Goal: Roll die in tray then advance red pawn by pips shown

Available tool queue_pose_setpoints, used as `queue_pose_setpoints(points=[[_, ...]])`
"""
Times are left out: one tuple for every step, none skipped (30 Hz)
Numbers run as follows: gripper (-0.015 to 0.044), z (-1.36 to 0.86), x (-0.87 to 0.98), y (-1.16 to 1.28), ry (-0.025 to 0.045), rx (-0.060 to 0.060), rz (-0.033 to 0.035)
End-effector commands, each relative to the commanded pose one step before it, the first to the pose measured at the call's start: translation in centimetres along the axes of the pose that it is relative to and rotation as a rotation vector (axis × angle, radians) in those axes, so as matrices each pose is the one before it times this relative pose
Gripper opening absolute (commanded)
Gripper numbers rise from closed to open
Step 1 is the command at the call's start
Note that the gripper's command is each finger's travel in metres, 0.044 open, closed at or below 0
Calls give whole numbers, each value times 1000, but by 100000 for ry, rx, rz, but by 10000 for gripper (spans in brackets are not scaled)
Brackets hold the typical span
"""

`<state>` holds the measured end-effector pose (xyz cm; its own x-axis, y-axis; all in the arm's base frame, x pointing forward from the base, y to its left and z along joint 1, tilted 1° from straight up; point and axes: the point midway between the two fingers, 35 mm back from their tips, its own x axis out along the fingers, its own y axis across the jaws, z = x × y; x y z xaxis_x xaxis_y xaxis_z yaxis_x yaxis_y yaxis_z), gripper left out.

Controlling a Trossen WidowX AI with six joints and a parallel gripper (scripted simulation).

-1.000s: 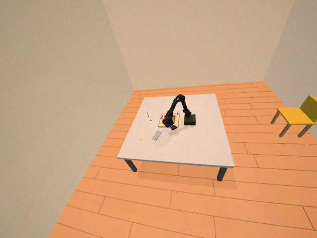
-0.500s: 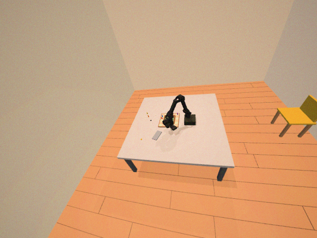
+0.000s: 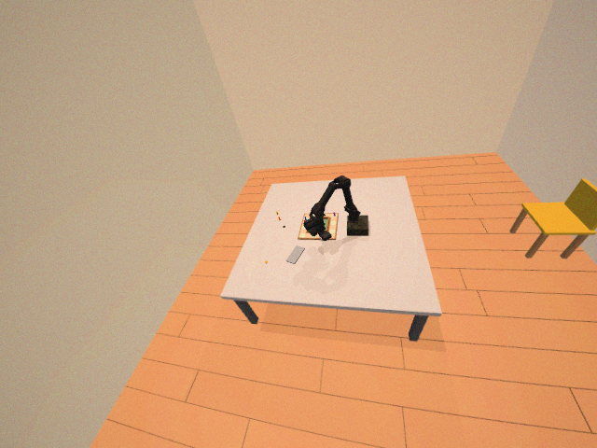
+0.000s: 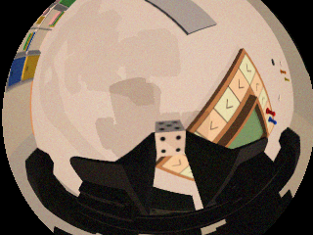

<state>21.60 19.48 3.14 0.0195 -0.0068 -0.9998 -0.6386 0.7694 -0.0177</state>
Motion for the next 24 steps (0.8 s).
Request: queue_pose_setpoints(points=[[0,4,-3134,-167,-467,-232,261],[0,-80,-749,-41,5,0,-3],[0,-102,-751,-42,7,0,-3],[0,-124,-753,-43,10,0,-3],[0,-146,-753,-43,12,0,-3],[0,-135,-611,-36,12,0,-3],[0,-88,-366,-21,8,0,-2],[0,-31,-122,-7,3,0,-1],[0,0,0,0,0,0,0],[0,0,0,0,0,0,0],[0,0,17,-81,-1,277,-7],[0,-1,51,-242,-4,830,-21],[0,-4,86,-404,-6,1383,-35],[0,-6,104,-490,-7,1679,-43],[0,-7,104,-490,-6,1679,-44],[0,-8,104,-490,-6,1679,-45],[0,-8,104,-489,-6,1679,-45],[0,-9,104,-489,-5,1679,-46],[0,-10,104,-489,-5,1679,-46],[0,-11,104,-488,-5,1679,-47],[0,-31,109,-508,77,1622,-163],[0,-32,110,-507,80,1622,-162],[0,-34,111,-506,82,1622,-161],[0,-35,111,-505,85,1622,-160]])
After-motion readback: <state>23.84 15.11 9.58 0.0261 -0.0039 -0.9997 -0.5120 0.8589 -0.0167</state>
